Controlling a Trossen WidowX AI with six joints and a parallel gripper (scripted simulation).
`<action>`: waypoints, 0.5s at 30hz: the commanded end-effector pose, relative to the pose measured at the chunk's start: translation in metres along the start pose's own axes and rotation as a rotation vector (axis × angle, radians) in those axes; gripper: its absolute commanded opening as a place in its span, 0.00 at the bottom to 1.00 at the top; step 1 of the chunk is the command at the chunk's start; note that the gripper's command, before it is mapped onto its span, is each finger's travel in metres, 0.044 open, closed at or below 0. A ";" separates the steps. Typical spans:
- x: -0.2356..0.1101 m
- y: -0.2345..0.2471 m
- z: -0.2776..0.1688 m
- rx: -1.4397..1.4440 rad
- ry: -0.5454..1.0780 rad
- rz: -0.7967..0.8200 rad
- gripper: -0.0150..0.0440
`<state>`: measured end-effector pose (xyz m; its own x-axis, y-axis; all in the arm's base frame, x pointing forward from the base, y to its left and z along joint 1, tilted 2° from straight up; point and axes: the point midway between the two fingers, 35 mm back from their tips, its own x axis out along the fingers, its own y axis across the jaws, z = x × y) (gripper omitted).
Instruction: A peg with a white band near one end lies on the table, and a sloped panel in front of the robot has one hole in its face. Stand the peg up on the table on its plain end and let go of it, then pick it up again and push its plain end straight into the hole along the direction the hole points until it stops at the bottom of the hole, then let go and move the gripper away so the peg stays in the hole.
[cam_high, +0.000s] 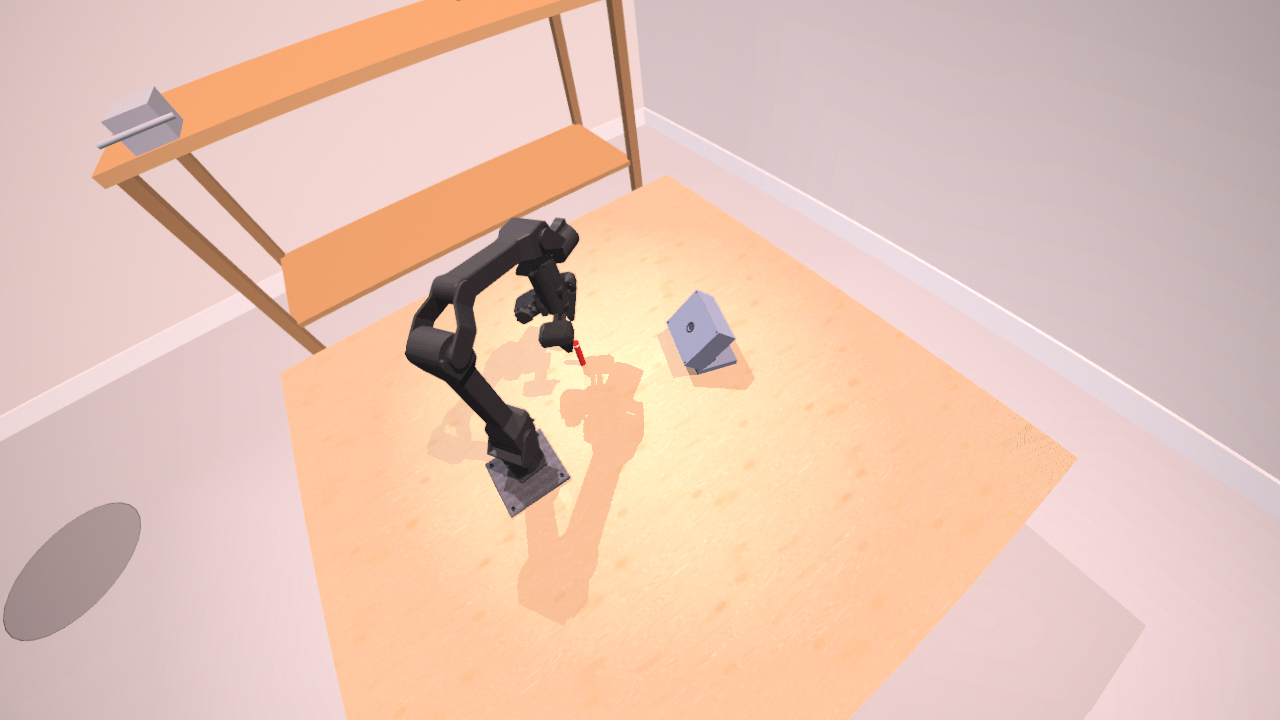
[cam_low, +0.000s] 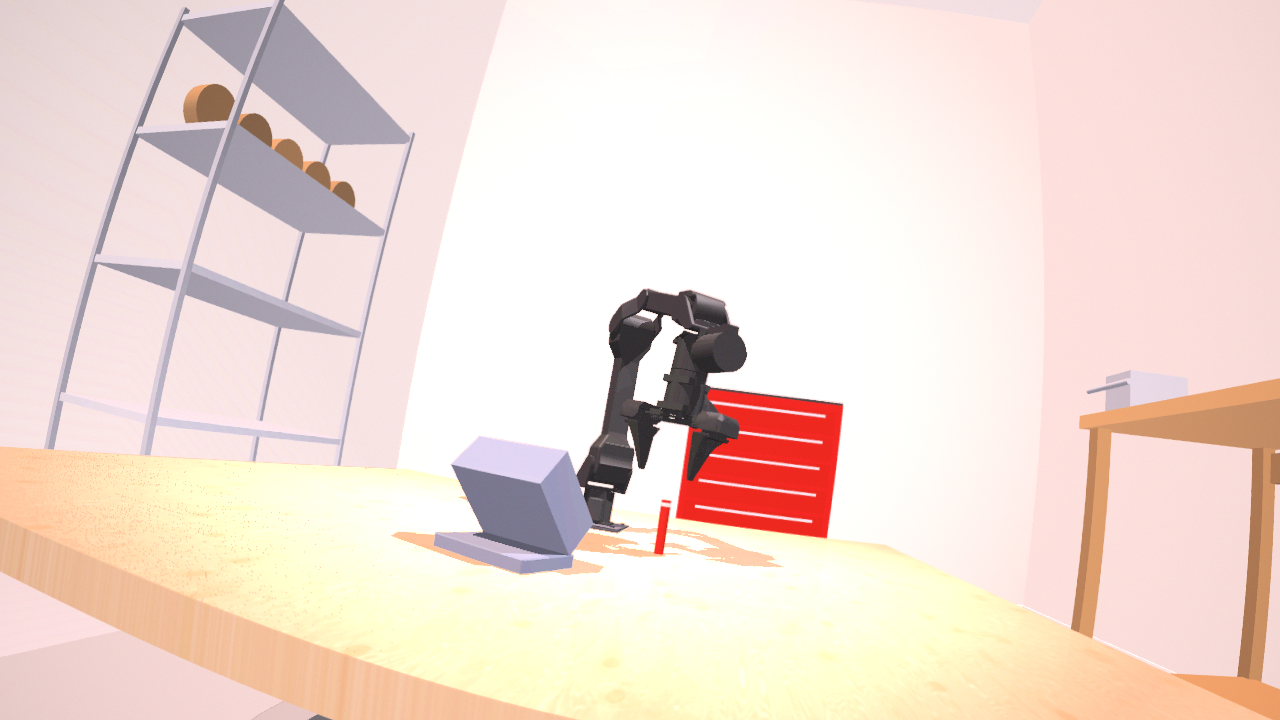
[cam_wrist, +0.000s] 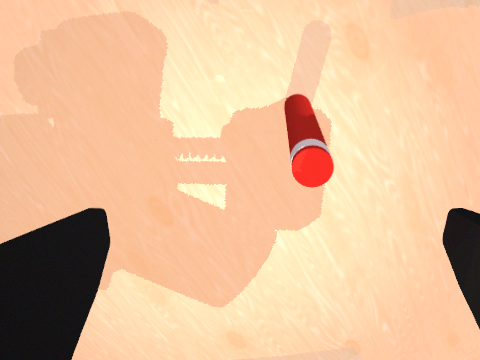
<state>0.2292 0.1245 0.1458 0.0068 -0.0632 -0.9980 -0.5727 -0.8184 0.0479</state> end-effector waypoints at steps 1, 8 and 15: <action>-0.003 -0.007 -0.003 -0.018 -0.064 -0.064 1.00; -0.003 -0.008 -0.003 -0.019 -0.068 -0.068 1.00; 0.011 -0.009 -0.002 -0.026 -0.067 -0.068 1.00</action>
<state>0.2378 0.1304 0.1438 0.0005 0.0331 -0.9995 -0.5582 -0.8293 -0.0278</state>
